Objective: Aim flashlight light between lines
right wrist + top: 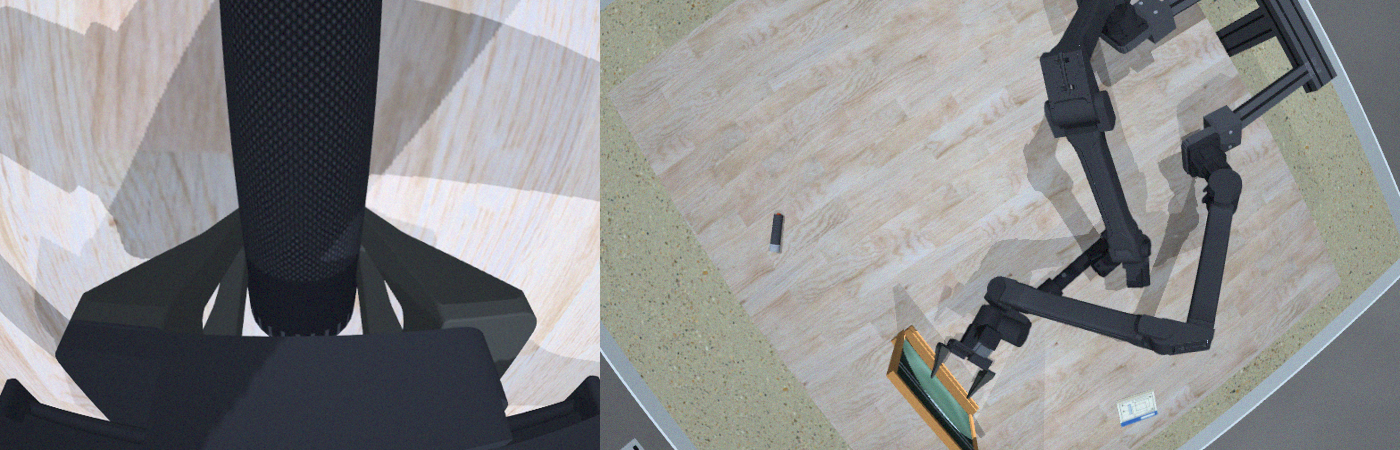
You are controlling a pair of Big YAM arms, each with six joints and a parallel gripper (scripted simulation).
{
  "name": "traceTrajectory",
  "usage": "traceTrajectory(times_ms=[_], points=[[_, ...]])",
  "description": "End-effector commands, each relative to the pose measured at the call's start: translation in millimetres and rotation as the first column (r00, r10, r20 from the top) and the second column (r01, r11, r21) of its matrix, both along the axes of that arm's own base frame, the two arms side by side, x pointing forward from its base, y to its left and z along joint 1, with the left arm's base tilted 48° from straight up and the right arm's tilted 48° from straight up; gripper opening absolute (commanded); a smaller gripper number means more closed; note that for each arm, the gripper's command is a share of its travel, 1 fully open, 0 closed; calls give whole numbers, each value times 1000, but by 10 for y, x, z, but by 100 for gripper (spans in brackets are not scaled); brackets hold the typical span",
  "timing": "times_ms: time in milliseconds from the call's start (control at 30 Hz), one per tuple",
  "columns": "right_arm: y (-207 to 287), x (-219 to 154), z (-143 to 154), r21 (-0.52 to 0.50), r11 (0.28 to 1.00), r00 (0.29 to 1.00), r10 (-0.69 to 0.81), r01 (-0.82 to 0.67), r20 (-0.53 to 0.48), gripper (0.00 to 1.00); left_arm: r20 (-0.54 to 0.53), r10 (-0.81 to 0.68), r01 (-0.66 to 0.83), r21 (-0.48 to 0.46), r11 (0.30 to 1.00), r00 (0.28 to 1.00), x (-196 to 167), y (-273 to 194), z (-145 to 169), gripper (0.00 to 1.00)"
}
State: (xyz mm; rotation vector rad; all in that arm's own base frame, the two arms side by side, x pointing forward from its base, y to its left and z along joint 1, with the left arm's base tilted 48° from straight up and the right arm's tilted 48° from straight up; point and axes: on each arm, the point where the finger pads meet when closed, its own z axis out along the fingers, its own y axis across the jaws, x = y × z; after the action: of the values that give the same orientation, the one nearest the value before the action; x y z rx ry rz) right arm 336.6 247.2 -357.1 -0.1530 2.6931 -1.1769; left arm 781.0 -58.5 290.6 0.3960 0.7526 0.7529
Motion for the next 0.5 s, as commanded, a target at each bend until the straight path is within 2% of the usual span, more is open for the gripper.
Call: traceTrajectory(times_ms=[0, 67, 133, 167, 200, 233, 467], points=[[11, 13, -22, 4, 1000, 1000, 6, -6, -8, 29, 68, -24, 23, 27, 999, 997, -22, -262, 72, 100], [11, 13, -22, 4, 1000, 1000, 6, -6, -8, 29, 87, -39, 38, 7, 999, 995, -63, -256, 369, 100], [11, 13, -22, 4, 1000, 1000, 6, -6, -8, 29, 87, -39, 38, 7, 999, 995, -63, -256, 369, 100], [11, 13, -22, 4, 1000, 1000, 6, -6, -8, 29, 60, -18, 19, -4, 1000, 998, -26, -88, 304, 100], [11, 13, -22, 4, 1000, 1000, 6, -6, -8, 29, 40, -1, 1, 9, 1000, 999, -32, -46, -2, 100], [11, 13, -22, 4, 1000, 1000, 6, -6, -8, 29, 35, 6, -6, 9, 1000, 999, -32, 8, -24, 100], [11, 13, -22, 4, 1000, 1000, 6, -6, -8, 29, 60, 11, -11, 4, 1000, 998, -110, 59, 198, 100]])
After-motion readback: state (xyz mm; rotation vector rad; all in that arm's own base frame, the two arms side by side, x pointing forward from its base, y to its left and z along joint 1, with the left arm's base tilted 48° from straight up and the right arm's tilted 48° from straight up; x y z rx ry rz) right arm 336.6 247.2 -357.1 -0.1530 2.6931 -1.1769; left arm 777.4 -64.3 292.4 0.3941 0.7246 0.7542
